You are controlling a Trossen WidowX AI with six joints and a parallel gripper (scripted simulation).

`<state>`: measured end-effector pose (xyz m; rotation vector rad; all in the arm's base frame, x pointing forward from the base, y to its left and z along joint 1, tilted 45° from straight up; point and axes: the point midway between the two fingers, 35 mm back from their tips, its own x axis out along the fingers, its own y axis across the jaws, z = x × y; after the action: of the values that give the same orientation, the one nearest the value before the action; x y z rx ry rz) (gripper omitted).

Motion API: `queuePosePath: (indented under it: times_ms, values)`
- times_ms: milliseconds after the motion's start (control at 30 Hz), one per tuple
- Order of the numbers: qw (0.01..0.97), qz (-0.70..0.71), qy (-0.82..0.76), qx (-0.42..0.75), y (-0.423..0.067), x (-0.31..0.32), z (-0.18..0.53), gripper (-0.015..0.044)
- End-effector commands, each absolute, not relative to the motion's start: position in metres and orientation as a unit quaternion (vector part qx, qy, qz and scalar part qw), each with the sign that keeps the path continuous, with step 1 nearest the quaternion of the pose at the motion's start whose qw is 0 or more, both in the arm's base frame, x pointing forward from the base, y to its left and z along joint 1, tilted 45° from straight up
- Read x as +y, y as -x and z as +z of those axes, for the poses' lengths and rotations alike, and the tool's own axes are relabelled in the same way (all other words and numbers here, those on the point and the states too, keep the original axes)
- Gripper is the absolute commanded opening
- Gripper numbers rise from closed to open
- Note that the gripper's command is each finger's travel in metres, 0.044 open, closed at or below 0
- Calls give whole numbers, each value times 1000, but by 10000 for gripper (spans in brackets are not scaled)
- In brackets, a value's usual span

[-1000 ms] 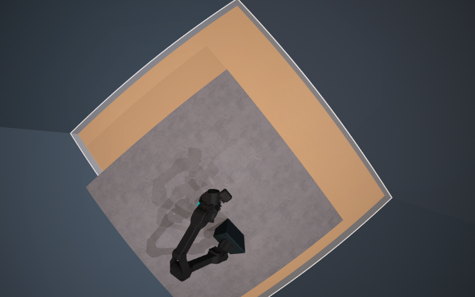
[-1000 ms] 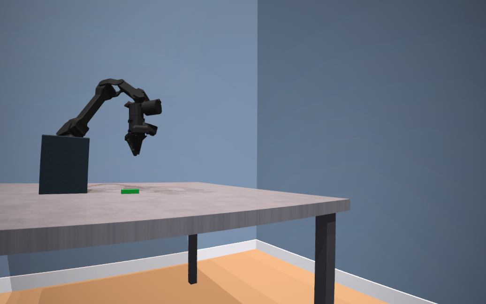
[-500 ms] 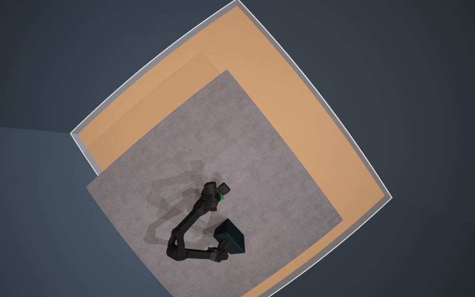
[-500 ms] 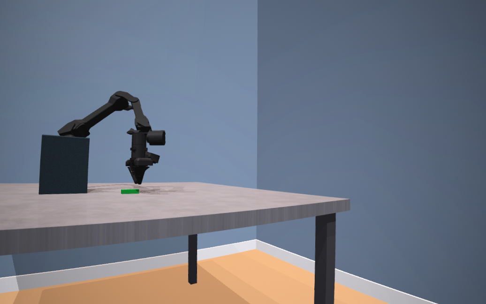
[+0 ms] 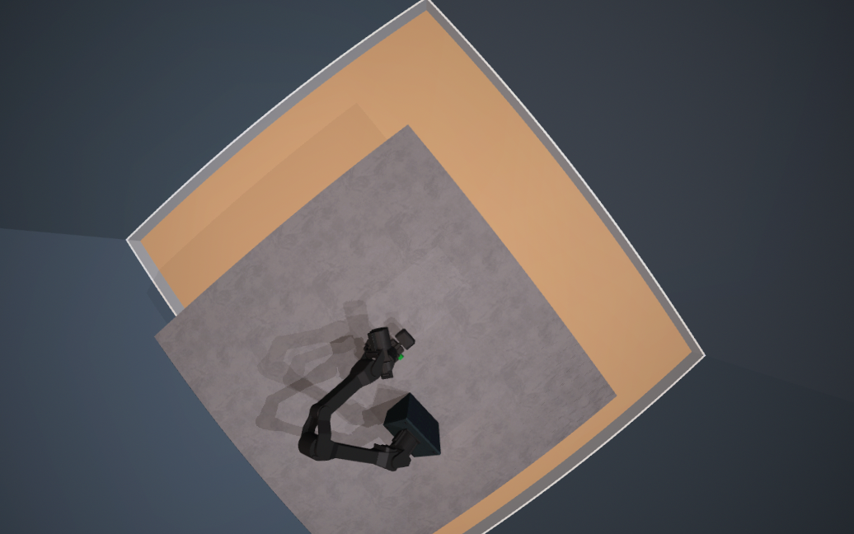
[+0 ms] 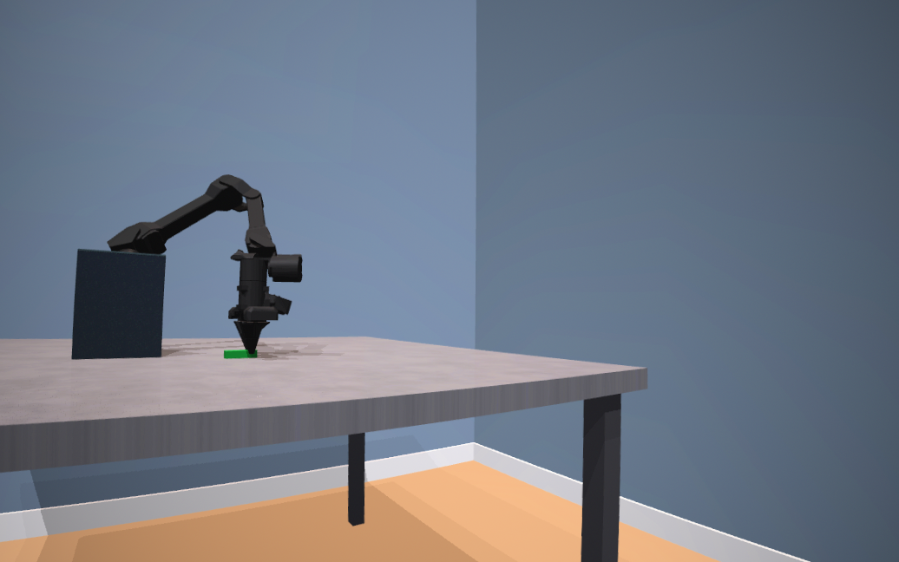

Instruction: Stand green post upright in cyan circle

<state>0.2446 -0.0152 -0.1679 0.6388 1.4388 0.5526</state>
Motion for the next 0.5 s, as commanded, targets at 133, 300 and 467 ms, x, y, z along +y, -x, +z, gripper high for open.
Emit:
queuePosePath:
  times_ms: [133,300,467]
  values:
    - [672,227,-288,644,-245,-18,-167,23]
    - [672,222,-287,646,-247,-29,-159,23]
    - [672,221,-286,646,-247,-41,-149,23]
